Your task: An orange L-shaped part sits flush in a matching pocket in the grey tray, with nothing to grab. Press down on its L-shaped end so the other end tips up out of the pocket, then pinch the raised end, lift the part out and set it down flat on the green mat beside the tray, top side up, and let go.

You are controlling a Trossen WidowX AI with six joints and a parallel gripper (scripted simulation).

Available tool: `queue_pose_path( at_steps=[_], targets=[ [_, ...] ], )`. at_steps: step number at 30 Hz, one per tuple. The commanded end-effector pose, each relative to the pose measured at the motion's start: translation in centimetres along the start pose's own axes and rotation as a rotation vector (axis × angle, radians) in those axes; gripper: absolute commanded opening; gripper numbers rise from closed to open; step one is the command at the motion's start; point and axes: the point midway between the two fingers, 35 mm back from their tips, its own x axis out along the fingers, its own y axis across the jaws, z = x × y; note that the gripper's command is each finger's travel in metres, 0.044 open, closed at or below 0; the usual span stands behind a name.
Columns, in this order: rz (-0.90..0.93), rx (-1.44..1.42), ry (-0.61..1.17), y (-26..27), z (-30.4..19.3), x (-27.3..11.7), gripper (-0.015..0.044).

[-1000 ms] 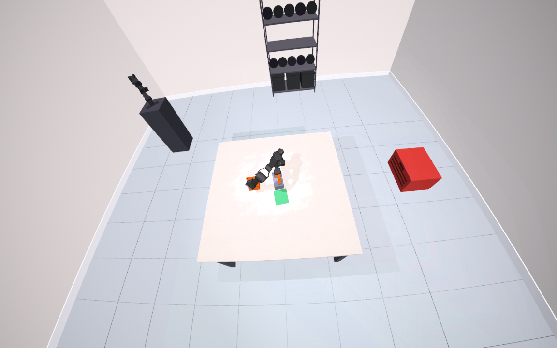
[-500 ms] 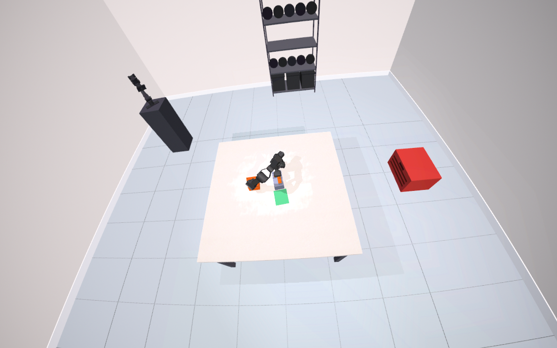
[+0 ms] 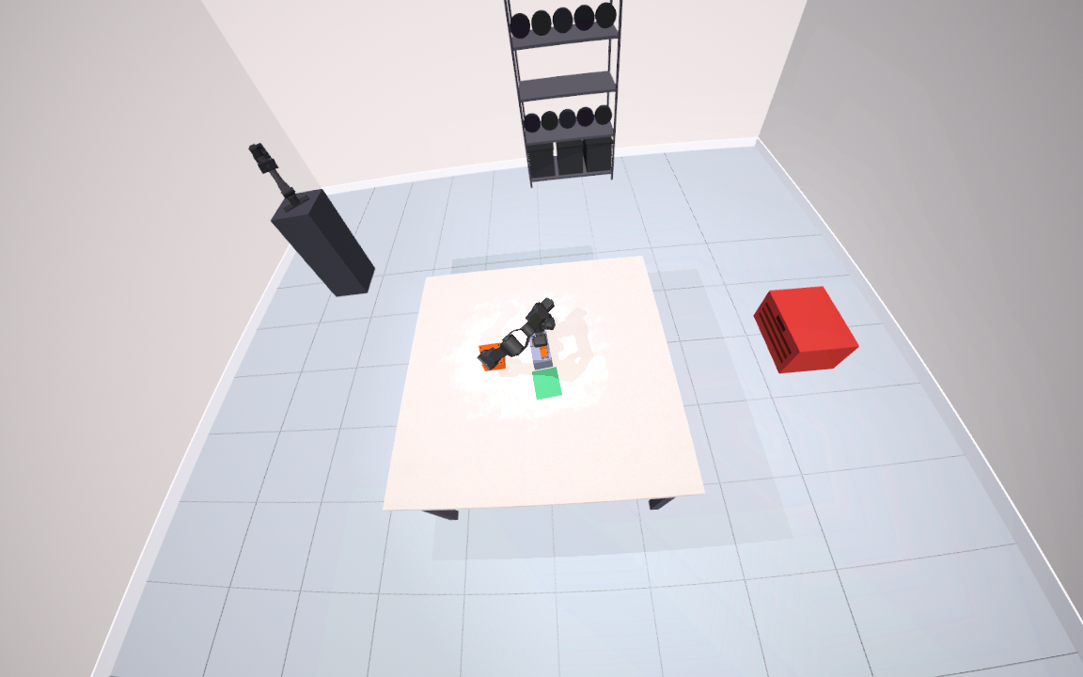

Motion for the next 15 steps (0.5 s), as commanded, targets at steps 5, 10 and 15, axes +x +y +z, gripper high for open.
queue_pose_path(
  at_steps=[5,10,15],
  targets=[
    [-0.013,-0.013,0.011,-0.15,-0.44,1.32,0.0180],
    [-0.013,-0.013,0.011,-0.15,-0.44,1.32,0.0180],
    [-0.013,-0.013,0.011,-0.15,-0.44,1.32,0.0180]
  ],
)
